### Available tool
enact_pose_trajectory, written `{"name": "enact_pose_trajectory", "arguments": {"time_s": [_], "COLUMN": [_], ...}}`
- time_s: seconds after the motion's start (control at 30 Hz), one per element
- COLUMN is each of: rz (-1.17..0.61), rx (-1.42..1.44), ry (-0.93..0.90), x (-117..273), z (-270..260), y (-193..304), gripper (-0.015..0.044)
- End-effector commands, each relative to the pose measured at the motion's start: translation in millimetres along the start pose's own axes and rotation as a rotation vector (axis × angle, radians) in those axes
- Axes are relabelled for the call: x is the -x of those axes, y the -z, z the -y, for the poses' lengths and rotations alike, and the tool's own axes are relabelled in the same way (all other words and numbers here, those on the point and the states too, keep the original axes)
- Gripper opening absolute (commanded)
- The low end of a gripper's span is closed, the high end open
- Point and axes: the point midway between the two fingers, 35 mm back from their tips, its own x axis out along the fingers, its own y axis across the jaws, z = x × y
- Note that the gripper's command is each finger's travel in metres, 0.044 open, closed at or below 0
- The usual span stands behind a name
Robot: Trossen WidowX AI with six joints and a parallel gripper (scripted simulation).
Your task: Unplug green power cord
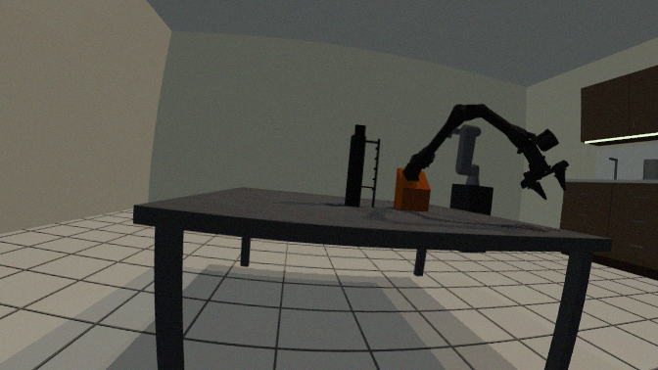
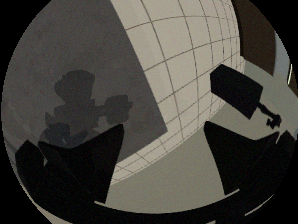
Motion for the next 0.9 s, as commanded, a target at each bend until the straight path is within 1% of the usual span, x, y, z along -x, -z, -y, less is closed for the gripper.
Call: {"name": "enact_pose_trajectory", "arguments": {"time_s": [0.0,0.1,0.27,0.4,0.57,0.7,0.87], "rz": [-0.001,-0.018,-0.089,-0.163,-0.269,-0.366,-0.499], "rx": [-0.004,-0.056,-0.252,-0.423,-0.635,-0.802,-1.003], "ry": [-0.001,-0.023,-0.096,-0.151,-0.207,-0.239,-0.271], "x": [-0.5,-8.1,-30.0,-40.7,-42.2,-34.0,-12.5], "z": [-0.8,-13.3,-63.0,-110.4,-173.4,-225.6,-293.7], "y": [0.9,15.0,67.1,111.8,165.0,204.6,248.6], "gripper": [0.0374,0.0295,0.0164,0.0160,0.0160,0.0160,0.0160]}}
